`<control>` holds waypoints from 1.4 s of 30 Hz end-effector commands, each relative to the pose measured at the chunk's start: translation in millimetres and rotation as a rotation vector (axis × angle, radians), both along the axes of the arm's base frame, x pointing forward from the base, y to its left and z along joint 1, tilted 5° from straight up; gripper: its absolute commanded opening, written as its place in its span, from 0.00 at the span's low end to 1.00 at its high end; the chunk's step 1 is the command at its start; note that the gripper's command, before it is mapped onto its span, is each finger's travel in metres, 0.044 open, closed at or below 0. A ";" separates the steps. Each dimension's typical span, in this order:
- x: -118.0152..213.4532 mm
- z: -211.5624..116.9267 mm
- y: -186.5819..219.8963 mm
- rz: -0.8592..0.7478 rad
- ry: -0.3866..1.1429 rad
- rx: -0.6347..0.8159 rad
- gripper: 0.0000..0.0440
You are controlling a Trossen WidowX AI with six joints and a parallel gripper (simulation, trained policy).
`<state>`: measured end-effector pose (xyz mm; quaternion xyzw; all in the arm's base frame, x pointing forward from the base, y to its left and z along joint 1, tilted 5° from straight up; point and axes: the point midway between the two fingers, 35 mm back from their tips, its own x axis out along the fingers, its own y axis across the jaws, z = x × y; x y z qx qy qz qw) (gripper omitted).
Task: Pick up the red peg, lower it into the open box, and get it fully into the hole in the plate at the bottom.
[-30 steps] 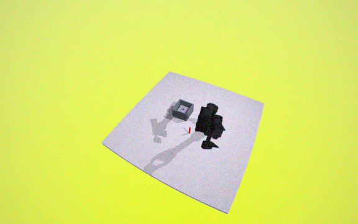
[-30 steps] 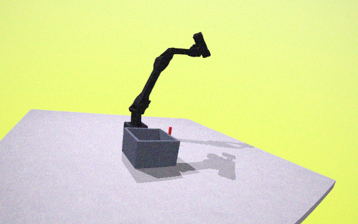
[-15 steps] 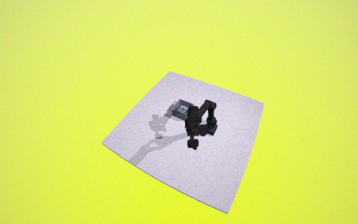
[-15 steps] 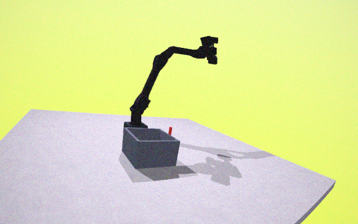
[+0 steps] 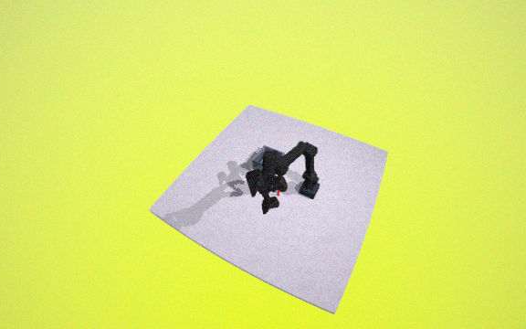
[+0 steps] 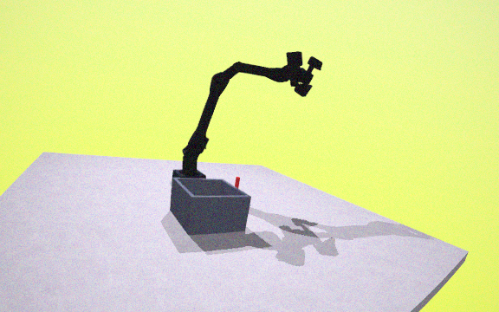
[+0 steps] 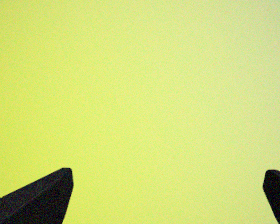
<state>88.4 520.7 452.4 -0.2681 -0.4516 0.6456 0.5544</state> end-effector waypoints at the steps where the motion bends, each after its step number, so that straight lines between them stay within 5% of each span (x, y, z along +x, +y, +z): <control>1: 27.2 -10.2 -10.0 -0.069 0.116 -0.067 1.00; 23: 141.8 -72.1 -84.5 -0.447 0.744 -0.291 1.00; 42: 188.7 -147.7 -166.2 -0.796 1.301 -0.376 1.00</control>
